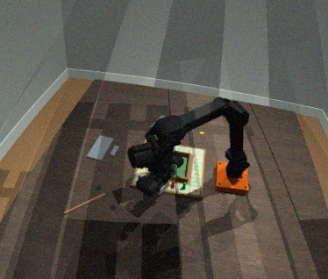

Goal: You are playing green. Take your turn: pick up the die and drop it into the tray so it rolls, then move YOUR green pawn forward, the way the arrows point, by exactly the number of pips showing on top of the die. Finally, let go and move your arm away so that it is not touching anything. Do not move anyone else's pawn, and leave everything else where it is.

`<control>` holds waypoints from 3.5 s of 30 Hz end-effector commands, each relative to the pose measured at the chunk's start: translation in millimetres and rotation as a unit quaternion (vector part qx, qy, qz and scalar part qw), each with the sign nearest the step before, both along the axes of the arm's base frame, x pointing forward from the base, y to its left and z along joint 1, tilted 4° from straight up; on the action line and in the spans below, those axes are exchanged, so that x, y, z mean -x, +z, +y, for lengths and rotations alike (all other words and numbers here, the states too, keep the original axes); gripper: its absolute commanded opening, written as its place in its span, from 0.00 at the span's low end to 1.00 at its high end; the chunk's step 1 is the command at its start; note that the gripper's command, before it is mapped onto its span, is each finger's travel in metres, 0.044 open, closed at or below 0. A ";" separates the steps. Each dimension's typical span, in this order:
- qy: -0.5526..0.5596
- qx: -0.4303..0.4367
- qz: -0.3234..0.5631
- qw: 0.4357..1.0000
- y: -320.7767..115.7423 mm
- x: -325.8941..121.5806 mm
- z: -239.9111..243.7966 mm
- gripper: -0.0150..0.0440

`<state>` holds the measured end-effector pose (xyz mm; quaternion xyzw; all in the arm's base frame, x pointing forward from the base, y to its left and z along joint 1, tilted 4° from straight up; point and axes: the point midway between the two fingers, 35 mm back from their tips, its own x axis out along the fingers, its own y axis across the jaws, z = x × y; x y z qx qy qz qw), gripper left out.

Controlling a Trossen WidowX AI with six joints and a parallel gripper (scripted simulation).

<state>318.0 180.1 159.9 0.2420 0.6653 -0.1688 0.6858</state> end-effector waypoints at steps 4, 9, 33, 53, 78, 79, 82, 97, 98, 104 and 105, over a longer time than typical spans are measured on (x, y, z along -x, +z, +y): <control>0.030 0.008 -0.002 1.000 -8.6 -5.8 -41.6 0.25; 0.059 0.012 -0.004 0.998 -15.6 -5.9 -72.9 0.25; 0.200 0.024 -0.012 0.979 -53.7 35.7 -203.5 0.25; 0.199 0.102 -0.209 0.952 -67.9 42.8 -222.8 0.25; 0.168 0.168 -0.395 0.888 -39.7 73.6 -220.9 0.25; 0.168 0.168 -0.395 0.888 -40.7 74.0 -220.9 0.25; 0.165 0.169 -0.395 0.888 -40.0 72.5 -221.7 0.25; 0.165 0.169 -0.395 0.888 -40.0 72.5 -221.7 0.57; 0.165 0.169 -0.395 0.888 -40.0 72.5 -221.7 0.61; 0.168 0.168 -0.395 0.888 -2.2 74.2 -224.3 0.88; 0.168 0.168 -0.395 0.888 -0.6 74.4 -224.3 0.92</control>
